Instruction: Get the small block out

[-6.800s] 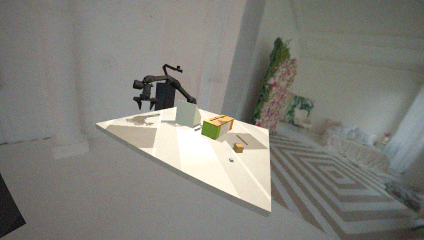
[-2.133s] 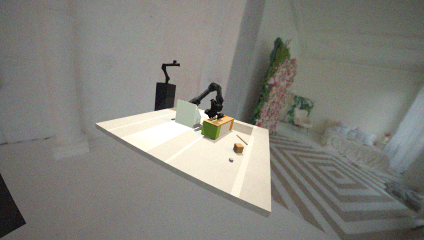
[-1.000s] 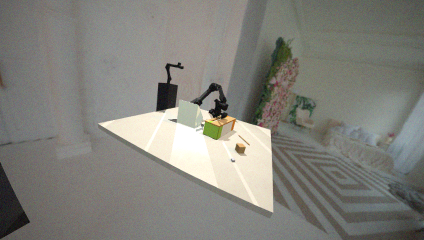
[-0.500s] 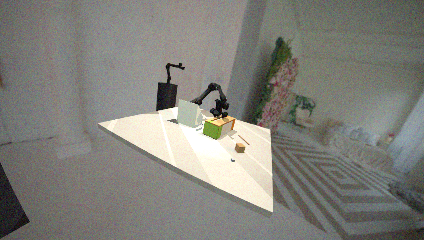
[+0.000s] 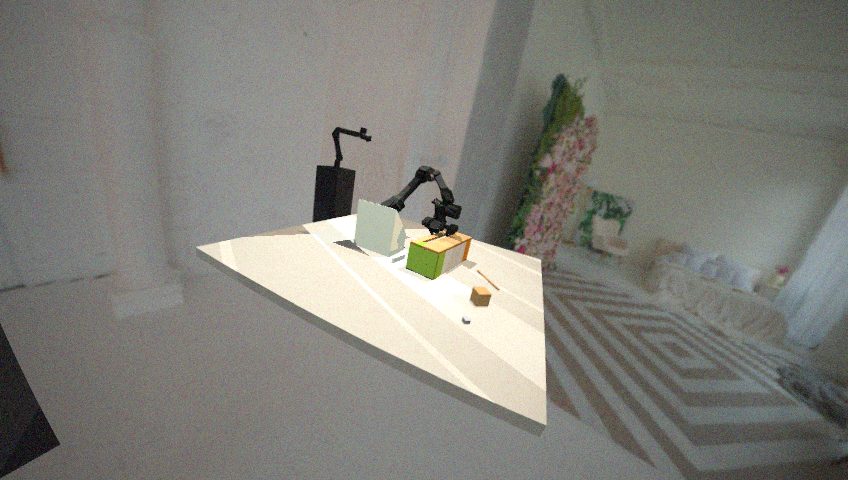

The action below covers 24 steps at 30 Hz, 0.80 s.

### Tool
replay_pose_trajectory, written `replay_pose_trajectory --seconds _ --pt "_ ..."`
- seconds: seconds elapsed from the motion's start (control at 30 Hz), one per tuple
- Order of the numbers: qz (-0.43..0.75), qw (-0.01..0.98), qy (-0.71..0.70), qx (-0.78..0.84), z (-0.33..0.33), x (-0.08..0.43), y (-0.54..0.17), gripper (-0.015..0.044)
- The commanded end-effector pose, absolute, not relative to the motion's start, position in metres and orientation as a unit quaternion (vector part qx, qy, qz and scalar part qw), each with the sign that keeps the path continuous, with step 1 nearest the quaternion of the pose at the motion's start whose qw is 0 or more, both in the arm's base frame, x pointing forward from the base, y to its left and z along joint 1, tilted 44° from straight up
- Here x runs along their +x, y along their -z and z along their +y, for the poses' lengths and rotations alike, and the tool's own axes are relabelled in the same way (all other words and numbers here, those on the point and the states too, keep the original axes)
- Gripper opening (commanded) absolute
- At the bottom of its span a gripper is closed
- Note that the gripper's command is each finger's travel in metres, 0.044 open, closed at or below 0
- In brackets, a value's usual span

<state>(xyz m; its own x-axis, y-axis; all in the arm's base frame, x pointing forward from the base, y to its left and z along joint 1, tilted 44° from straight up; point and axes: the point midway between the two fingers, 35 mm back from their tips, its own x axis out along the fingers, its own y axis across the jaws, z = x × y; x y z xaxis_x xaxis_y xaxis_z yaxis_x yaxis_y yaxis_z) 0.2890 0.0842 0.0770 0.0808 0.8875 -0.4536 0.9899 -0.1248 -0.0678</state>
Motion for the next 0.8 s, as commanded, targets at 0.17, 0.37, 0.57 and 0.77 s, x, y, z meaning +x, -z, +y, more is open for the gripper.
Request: replay_pose_trajectory --seconds 0.17,0.37,0.57,0.77 --pt "0.651 0.126 0.197 0.722 0.096 0.290 -0.086 0.0400" --pt "0.651 0.126 0.197 0.722 0.102 0.291 -0.092 0.0400" --pt "0.651 0.126 0.197 0.722 0.107 0.292 -0.097 0.0400" --pt "0.650 0.129 0.199 0.722 0.093 0.293 -0.108 0.0400"
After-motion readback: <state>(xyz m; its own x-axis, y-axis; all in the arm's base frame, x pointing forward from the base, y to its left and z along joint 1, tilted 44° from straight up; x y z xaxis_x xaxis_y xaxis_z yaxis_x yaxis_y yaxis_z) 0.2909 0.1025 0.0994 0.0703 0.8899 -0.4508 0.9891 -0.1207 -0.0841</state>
